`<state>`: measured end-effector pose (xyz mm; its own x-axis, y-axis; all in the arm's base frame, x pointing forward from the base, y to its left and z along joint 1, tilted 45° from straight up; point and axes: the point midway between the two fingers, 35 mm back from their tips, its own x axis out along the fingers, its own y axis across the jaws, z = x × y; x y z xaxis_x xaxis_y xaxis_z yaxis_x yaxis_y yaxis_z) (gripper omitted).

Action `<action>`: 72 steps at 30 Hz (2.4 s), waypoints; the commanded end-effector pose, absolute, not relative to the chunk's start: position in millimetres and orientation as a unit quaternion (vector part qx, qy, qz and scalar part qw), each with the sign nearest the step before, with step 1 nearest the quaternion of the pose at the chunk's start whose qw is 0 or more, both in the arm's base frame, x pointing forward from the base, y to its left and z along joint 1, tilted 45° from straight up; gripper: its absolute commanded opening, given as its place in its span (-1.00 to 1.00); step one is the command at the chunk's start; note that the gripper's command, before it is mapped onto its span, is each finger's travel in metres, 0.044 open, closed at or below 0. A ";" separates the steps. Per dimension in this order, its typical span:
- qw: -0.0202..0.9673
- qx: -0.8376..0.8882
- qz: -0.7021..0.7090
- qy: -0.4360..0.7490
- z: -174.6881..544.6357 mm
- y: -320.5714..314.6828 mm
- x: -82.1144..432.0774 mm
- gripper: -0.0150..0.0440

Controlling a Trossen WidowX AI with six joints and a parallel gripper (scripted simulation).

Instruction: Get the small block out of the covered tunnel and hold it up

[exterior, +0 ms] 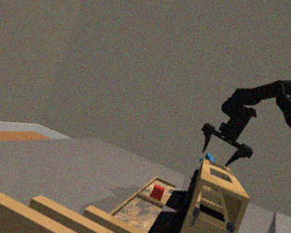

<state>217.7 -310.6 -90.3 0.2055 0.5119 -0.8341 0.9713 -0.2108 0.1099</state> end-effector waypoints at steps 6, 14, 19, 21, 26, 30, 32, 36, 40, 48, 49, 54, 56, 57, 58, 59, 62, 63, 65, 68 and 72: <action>0.334 0.699 -0.340 0.533 -92.6 -306.9 217.7 0.56; 0.334 0.699 -0.340 0.533 -92.6 -306.9 217.7 -0.16; 0.334 0.699 -0.340 0.533 -92.6 -306.9 217.7 -0.49; 0.334 0.699 -0.340 0.533 -92.6 -306.9 217.7 -0.49; 0.335 0.699 -0.340 0.533 -93.1 -307.0 217.7 -0.49; 0.335 0.699 -0.340 0.532 -93.2 -307.2 217.9 -0.31; 0.335 0.699 -0.340 0.532 -93.2 -307.2 217.9 -0.14; 0.335 0.699 -0.340 0.532 -91.8 -308.8 217.9 0.22; 0.336 0.700 -0.341 0.531 -83.4 -317.5 217.5 0.58; 0.336 0.702 -0.340 0.528 -75.1 -323.8 218.3 1.00; 0.336 0.702 -0.340 0.528 -79.6 -319.6 218.6 1.00; 0.337 0.701 -0.341 0.528 -93.3 -305.5 218.9 1.00; 0.335 0.699 -0.340 0.532 -91.4 -307.0 217.8 0.91; 0.335 0.699 -0.340 0.532 -91.4 -307.0 217.8 0.82; 0.335 0.699 -0.340 0.532 -91.4 -307.0 217.8 0.73; 0.335 0.699 -0.340 0.532 -91.4 -307.0 217.8 0.64; 0.335 0.699 -0.340 0.532 -91.4 -307.0 217.8 0.38; 0.335 0.699 -0.340 0.532 -91.4 -307.0 217.8 0.29; 0.335 0.699 -0.340 0.532 -91.4 -307.0 217.8 0.11; 0.335 0.699 -0.340 0.532 -91.4 -307.0 217.8 -0.16; 0.335 0.699 -0.340 0.532 -91.4 -307.0 217.8 -0.49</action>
